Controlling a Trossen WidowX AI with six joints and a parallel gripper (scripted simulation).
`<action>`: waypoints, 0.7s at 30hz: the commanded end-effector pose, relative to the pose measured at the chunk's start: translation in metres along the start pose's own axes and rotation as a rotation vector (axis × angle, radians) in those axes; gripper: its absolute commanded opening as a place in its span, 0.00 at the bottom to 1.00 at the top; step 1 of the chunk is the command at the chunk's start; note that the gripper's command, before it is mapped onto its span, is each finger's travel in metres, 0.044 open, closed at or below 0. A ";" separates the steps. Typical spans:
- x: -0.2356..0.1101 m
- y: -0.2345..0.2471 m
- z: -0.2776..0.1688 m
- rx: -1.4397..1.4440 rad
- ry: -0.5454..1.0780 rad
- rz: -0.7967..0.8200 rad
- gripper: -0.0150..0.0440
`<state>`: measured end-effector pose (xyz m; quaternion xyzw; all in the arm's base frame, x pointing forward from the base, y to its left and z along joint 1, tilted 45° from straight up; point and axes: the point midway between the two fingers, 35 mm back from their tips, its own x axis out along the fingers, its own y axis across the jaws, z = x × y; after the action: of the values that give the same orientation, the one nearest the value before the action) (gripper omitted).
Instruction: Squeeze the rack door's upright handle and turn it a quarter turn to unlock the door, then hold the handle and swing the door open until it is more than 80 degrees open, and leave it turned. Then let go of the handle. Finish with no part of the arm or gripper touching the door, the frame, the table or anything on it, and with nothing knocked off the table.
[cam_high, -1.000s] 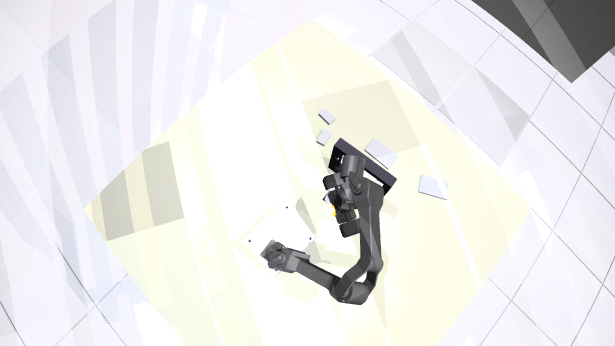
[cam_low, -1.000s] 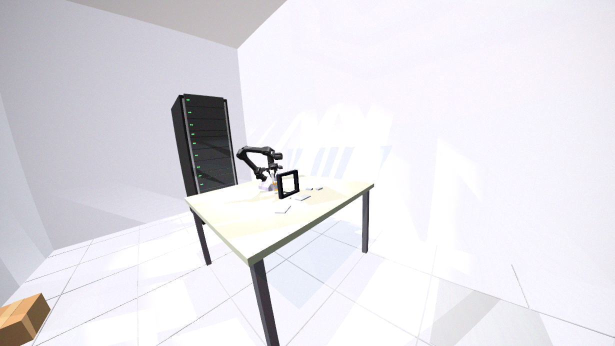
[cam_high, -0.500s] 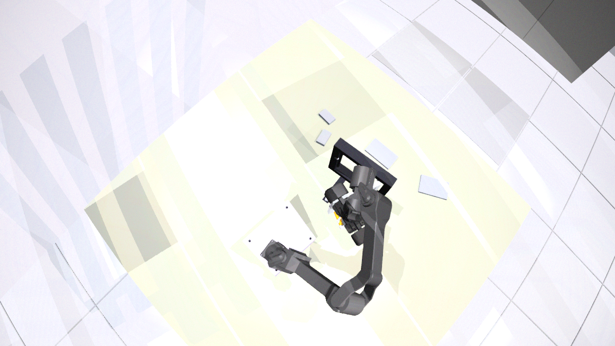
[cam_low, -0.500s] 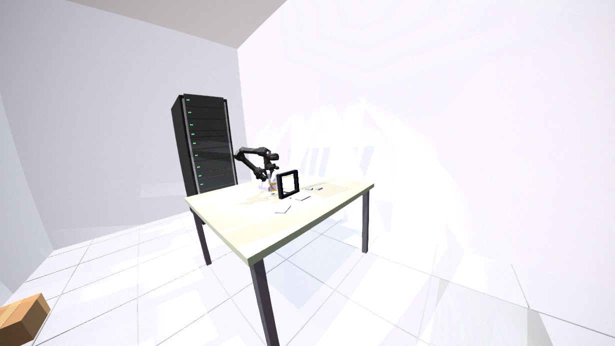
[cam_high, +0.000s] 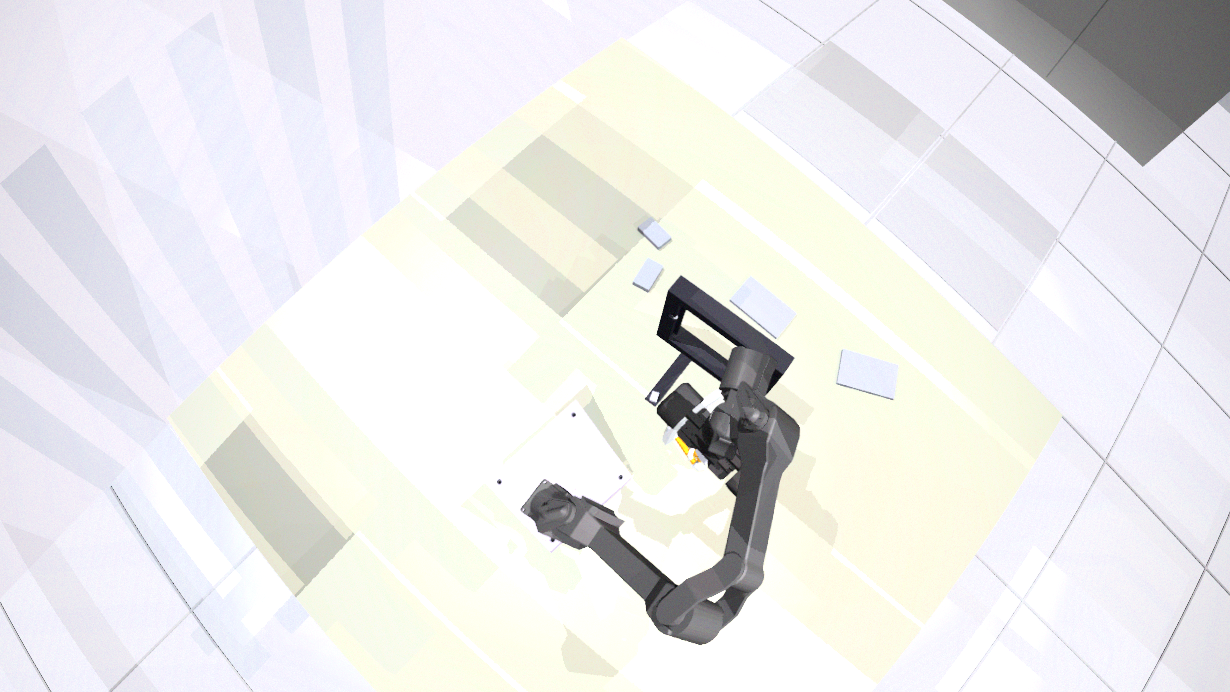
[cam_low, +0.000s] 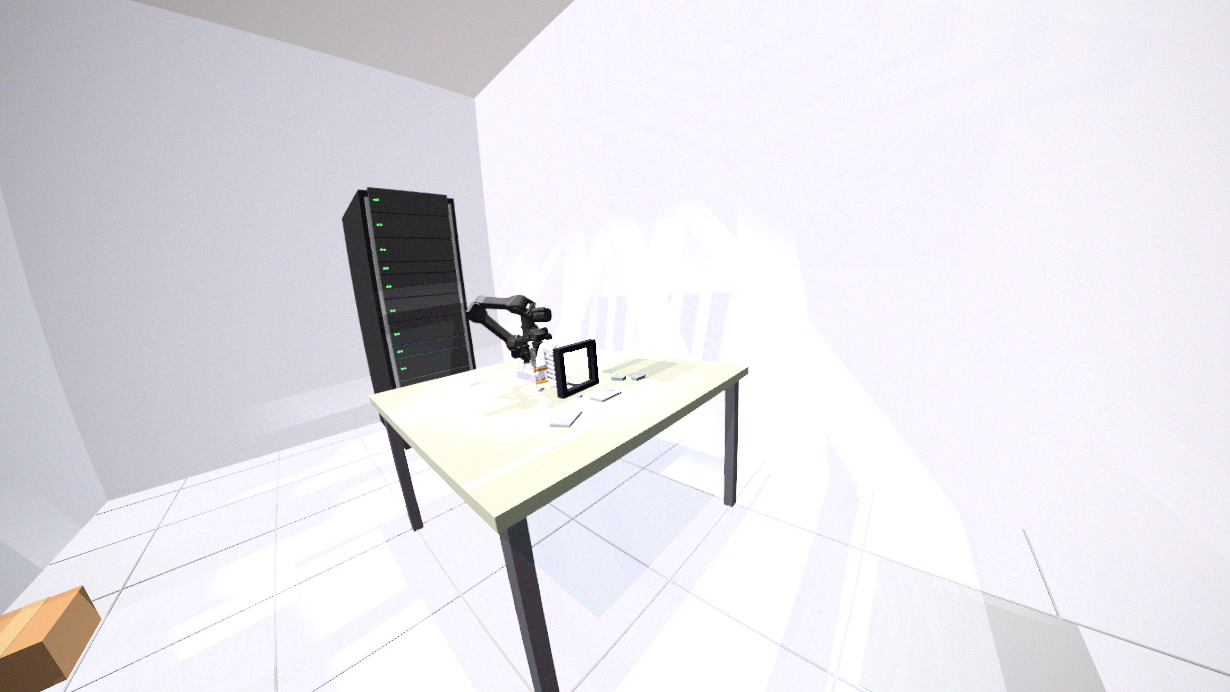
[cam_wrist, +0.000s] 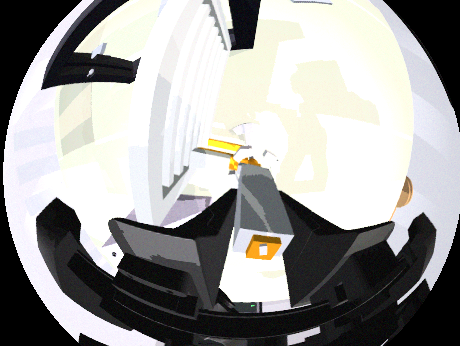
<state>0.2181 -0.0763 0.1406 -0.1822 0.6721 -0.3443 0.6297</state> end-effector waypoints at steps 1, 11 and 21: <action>-0.001 -0.010 0.003 -0.075 -0.003 -0.006 0.28; -0.001 -0.029 0.009 -0.202 -0.003 -0.007 0.28; -0.001 -0.047 0.016 -0.327 -0.003 -0.009 0.28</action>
<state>0.2229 -0.1061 0.1683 -0.2665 0.7119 -0.2525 0.5987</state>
